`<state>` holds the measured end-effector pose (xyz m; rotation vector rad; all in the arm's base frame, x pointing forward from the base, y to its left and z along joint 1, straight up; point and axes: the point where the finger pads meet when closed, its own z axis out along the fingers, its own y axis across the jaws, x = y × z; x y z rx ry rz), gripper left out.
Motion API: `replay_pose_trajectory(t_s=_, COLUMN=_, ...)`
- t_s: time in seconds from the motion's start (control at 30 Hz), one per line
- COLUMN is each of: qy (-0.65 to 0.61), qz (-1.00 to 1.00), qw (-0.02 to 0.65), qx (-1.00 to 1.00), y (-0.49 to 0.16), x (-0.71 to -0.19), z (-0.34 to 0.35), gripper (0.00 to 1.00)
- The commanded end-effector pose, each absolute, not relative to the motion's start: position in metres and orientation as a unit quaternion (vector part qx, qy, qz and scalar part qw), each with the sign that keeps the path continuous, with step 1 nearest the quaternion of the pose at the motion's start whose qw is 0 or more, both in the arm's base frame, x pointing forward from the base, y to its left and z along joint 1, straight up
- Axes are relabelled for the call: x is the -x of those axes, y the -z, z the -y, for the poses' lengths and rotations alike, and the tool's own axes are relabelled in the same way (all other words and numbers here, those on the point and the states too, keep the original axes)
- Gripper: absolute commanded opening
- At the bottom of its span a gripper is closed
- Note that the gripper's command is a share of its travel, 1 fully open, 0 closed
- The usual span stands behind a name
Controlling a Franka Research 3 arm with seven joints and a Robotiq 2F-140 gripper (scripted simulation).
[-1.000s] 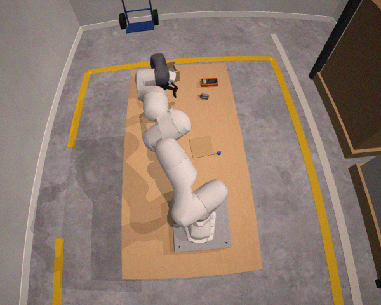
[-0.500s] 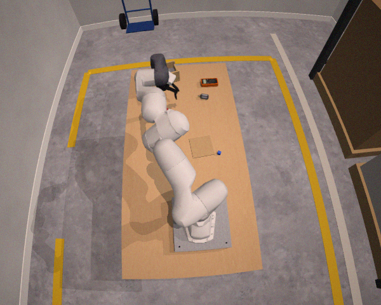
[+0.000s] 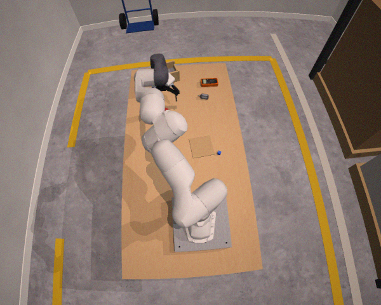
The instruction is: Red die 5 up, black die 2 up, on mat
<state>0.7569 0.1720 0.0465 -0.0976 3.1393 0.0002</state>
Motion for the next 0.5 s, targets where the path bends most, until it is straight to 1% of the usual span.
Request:
replay_pose_trajectory(t_s=0.0, qy=0.000, qz=-0.999, qw=-0.004, qx=-0.047, y=-0.0464, x=-0.7563, z=-0.1753, gripper=1.00)
replay_pose_trajectory(t_s=0.27, qy=0.000, qz=-0.996, qw=-0.003, qx=-0.089, y=-0.0465, x=-0.7570, z=-0.1756, gripper=1.00)
replay_pose_trajectory(t_s=0.3, qy=0.000, qz=-0.996, qw=-0.003, qx=-0.089, y=-0.0465, x=-0.7570, z=-0.1756, gripper=0.29)
replay_pose_trajectory(t_s=0.47, qy=0.000, qz=-0.996, qw=-0.003, qx=-0.089, y=-0.0465, x=-0.7570, z=-0.1756, gripper=0.29)
